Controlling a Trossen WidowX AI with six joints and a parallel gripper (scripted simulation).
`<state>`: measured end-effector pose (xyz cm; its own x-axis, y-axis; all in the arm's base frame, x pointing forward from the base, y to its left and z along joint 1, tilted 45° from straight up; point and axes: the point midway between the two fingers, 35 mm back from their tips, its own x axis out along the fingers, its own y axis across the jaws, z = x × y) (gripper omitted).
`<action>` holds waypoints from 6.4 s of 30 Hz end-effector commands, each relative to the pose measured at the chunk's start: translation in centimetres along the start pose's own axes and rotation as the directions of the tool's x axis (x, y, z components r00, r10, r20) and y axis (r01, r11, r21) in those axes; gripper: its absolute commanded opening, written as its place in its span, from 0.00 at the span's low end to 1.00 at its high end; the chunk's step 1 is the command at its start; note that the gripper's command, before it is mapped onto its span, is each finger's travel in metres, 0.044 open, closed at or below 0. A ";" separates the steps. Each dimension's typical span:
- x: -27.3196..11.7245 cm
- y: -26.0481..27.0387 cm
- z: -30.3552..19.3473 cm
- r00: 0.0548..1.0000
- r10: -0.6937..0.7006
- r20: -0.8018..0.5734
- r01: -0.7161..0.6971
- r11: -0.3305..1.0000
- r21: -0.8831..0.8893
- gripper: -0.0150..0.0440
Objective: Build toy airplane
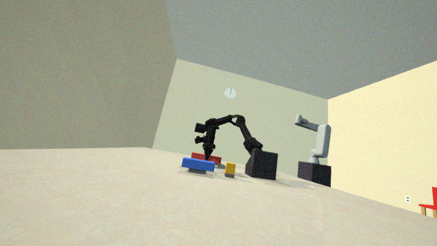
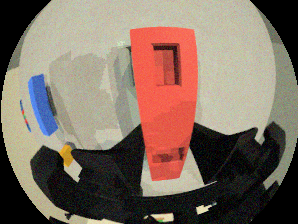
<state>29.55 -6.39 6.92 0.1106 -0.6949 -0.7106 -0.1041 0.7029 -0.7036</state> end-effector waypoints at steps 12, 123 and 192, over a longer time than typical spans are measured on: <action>0.0 0.0 0.0 1.000 0.000 0.001 0.000 1.000 0.001 1.00; 0.7 25.5 5.3 1.000 0.007 0.002 -0.007 0.999 0.032 0.53; -11.8 20.0 5.7 1.000 0.024 0.001 -0.023 0.952 0.306 0.25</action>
<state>31.67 17.68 0.58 0.1085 -0.6762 -0.7286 0.1447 0.7359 -0.6614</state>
